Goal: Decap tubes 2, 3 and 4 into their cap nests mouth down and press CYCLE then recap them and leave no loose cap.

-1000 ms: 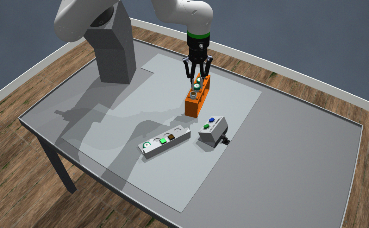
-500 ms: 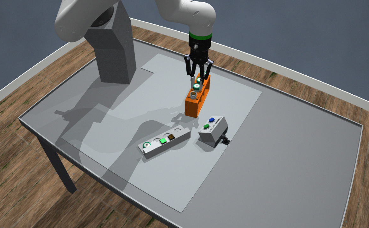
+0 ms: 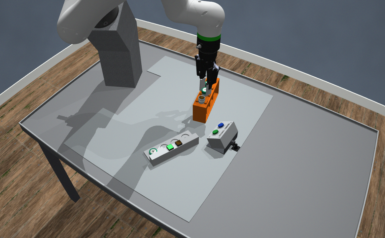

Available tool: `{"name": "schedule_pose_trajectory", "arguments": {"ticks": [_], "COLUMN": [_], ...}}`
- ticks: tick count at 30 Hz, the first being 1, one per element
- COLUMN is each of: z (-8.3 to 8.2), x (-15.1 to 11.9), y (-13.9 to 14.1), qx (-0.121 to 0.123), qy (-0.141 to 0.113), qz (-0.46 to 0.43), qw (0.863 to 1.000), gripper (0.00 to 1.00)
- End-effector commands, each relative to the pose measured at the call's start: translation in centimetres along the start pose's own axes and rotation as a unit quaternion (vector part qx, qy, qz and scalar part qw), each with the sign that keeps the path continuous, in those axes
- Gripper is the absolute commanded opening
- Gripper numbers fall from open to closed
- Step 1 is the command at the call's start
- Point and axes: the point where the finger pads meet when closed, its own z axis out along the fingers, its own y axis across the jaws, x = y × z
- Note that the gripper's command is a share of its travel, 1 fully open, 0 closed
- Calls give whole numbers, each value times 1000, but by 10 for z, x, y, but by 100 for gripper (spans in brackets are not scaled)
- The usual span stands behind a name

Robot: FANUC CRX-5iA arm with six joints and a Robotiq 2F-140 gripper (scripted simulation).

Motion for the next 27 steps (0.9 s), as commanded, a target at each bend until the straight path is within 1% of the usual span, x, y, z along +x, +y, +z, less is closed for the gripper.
{"name": "schedule_pose_trajectory", "arguments": {"ticks": [1,2,12,13,15,17,19,20,21,22,23,24,25,26,27], "z": [0,0,0,0,0,0,0,0,0,0,0,0,0,0,0], "x": [0,0,0,0,0,0,0,0,0,0,0,0,0,0,0], "y": [0,0,0,0,0,0,0,0,0,0,0,0,0,0,0], "qx": [-14,-14,-14,-14,-14,-14,-14,-14,-14,-14,-14,-14,-14,-14,-14], "qy": [3,3,3,2,1,1,0,0,0,0,-1,-1,-2,-2,-2], "qz": [5,5,5,-36,-119,-119,-199,-202,-239,-242,-279,-282,-320,-322,-359], "qw": [1000,1000,1000,999,993,993,980,979,971,970,960,959,947,947,933], "gripper": [0,35,35,35,35,35,35,35,35,35,35,35,35,35,35]}}
